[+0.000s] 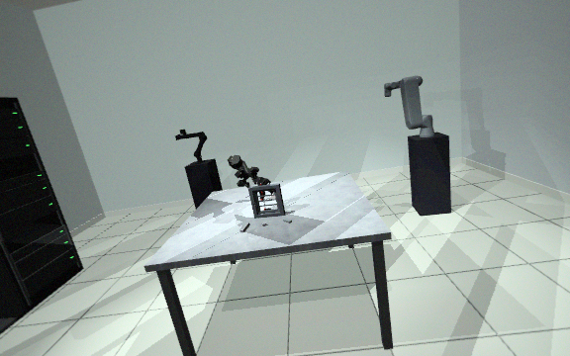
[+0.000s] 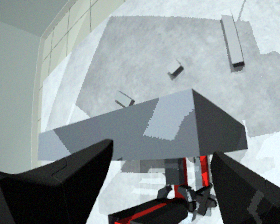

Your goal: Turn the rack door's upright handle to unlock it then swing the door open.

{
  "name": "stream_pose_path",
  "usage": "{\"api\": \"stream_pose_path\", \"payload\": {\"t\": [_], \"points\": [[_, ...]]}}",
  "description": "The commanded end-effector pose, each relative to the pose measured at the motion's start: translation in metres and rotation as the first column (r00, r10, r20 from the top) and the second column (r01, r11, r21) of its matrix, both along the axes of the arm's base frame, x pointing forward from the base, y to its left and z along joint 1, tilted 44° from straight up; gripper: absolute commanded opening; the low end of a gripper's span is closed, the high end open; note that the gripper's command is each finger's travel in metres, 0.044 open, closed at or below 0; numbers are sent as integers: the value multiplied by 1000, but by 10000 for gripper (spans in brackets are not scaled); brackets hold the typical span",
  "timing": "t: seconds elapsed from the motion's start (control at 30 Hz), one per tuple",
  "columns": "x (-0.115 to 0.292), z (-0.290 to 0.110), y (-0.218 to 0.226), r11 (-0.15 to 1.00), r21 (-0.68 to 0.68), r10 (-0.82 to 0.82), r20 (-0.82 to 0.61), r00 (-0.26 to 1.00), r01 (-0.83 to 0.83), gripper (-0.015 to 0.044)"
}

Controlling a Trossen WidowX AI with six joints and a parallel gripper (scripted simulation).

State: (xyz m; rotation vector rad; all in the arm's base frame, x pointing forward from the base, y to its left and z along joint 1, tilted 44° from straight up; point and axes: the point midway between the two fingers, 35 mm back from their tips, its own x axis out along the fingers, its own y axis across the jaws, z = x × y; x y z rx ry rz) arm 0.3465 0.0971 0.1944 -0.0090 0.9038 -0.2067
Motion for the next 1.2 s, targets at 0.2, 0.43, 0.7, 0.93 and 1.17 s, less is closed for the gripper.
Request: {"api": "stream_pose_path", "payload": {"t": [0.2,0.43,0.7,0.93,1.17], "points": [[-19,-19,26,983,-183,-28,-186,982,-6,287],[-32,-22,40,940,-338,-51,-263,964,-43,287],[-44,-19,55,856,-508,-78,-310,947,-95,287],[-45,-20,55,848,-521,-83,-315,945,-99,287],[-42,-28,48,848,-523,-113,-341,933,-89,287]]}}
